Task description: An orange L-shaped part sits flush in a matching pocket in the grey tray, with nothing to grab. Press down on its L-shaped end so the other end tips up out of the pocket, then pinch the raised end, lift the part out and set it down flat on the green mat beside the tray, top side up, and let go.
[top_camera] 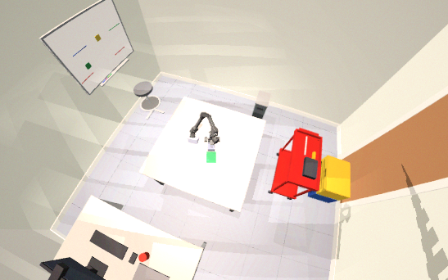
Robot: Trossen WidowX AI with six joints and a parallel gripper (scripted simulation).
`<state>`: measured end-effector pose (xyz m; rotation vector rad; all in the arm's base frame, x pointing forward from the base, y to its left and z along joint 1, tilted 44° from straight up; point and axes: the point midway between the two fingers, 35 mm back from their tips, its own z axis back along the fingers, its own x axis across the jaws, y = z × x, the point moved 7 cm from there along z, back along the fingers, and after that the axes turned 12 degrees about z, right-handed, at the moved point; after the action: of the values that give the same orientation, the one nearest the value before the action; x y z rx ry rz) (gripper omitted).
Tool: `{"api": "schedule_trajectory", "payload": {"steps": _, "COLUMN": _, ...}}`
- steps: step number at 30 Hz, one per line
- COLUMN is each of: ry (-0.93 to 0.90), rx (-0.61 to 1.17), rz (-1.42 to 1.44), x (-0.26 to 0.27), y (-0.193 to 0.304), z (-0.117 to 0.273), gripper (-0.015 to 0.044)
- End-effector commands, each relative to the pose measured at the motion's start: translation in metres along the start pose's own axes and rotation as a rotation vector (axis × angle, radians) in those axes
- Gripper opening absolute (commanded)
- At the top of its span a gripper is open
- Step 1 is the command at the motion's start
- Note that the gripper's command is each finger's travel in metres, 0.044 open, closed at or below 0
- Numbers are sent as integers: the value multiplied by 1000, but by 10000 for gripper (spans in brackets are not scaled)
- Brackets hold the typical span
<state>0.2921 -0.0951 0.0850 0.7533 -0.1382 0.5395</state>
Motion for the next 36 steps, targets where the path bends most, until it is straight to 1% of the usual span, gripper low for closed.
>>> {"api": "schedule_trajectory", "payload": {"steps": 1, "ry": 0, "rx": -5, "rz": 5, "x": 1, "y": 0, "z": 7, "gripper": 0}}
{"api": "schedule_trajectory", "payload": {"steps": 23, "ry": 1, "rx": -6, "rz": 5, "x": 1, "y": 0, "z": 41, "gripper": 0}}
{"api": "schedule_trajectory", "payload": {"steps": 31, "ry": 1, "rx": -6, "rz": 5, "x": 1, "y": -1, "z": 42, "gripper": 0}}
{"api": "schedule_trajectory", "payload": {"steps": 36, "ry": 1, "rx": -7, "rz": 5, "x": -3, "y": -14, "z": 41, "gripper": 0}}
